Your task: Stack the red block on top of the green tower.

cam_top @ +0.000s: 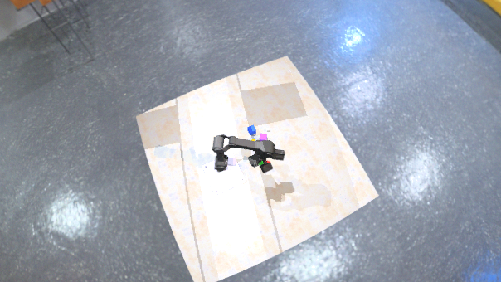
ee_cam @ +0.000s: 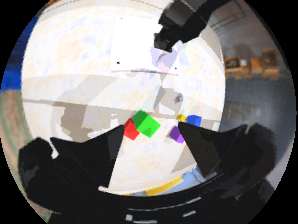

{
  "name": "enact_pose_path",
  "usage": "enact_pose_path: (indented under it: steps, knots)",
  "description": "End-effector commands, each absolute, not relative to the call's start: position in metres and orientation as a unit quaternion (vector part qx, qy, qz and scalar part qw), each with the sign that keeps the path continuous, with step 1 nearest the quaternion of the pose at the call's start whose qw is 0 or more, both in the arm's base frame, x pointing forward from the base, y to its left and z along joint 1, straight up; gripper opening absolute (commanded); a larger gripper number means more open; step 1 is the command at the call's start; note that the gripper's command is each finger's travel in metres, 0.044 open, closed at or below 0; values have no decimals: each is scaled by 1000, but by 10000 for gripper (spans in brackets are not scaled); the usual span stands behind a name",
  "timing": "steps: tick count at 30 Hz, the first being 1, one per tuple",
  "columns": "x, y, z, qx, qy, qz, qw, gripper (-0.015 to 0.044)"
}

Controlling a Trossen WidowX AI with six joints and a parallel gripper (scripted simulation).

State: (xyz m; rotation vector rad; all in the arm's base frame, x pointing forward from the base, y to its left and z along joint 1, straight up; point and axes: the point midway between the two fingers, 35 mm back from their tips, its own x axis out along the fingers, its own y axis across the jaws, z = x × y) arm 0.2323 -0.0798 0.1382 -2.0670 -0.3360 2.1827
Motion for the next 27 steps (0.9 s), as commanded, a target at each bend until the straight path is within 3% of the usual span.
enact_pose_path:
  steps: [1, 27]
  knots:
    - [232, -80, 138, -683, -114, 720, 55, 426]
    - [259, -93, 136, -559, -484, 526, -421, 440]
